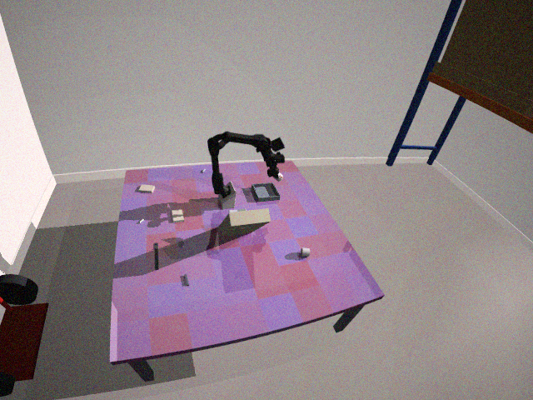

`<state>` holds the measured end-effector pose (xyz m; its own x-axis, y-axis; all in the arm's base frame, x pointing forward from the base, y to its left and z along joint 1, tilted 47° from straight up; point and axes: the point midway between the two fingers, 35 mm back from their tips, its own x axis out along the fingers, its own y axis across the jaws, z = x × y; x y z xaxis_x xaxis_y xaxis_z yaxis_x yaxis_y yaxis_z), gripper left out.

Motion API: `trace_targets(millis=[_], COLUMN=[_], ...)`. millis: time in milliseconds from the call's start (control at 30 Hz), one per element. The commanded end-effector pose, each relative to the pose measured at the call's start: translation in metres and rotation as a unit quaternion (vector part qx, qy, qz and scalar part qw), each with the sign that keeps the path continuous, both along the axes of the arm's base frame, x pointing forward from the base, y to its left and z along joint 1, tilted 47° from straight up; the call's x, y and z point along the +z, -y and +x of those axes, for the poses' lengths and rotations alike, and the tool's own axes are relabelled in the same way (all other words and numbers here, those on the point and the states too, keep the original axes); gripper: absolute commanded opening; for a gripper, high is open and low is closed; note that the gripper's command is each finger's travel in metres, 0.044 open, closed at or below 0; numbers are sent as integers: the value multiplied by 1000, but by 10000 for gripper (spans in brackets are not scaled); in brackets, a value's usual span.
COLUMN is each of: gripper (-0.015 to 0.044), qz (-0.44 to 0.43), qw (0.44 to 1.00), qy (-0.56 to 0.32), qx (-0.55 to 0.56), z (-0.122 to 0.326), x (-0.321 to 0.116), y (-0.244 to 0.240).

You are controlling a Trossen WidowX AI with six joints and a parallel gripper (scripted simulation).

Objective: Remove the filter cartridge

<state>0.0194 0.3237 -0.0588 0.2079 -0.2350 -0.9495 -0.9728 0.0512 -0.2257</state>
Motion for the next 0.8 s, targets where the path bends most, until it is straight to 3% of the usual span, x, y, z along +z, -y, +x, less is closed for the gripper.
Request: trace_targets(millis=[0, 567, 767], gripper=[0, 0, 0], qz=[-7, -34, -37], qw=[999, 975, 972], qy=[-31, -154, -164], qx=[34, 156, 167], z=[-23, -97, -102], x=[-20, -80, -83], y=[14, 89, 97])
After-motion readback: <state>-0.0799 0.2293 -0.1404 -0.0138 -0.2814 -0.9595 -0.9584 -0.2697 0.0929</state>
